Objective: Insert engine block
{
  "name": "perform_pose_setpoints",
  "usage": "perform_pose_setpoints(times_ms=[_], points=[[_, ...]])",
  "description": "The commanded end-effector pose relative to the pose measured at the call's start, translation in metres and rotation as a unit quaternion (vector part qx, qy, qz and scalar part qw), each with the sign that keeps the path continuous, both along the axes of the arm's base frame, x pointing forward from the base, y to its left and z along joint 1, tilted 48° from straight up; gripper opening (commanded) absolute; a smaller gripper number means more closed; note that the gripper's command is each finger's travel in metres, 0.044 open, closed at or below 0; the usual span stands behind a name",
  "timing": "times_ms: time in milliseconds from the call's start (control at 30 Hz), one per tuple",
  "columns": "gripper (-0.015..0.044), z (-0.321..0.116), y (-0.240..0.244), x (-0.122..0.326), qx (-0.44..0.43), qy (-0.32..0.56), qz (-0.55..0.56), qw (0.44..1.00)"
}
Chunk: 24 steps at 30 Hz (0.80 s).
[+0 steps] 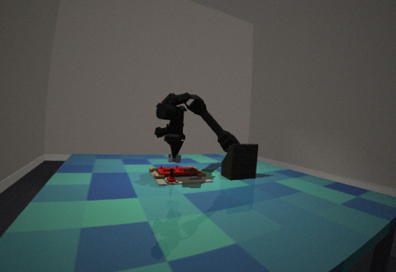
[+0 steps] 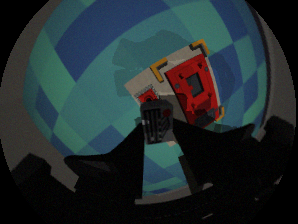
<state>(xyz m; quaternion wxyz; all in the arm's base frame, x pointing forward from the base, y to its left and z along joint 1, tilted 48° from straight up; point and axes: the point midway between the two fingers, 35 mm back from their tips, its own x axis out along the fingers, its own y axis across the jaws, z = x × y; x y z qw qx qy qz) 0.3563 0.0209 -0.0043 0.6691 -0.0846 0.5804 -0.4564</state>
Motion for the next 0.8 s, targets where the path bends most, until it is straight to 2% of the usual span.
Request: perform_pose_setpoints(times_ms=[0, 767], points=[[0.0000, 0.006, -0.012, -0.001, 0.000, 0.017, 0.019, 1.000], [0.0000, 0.038, -0.078, -0.019, 0.003, 0.118, 0.112, 0.987]])
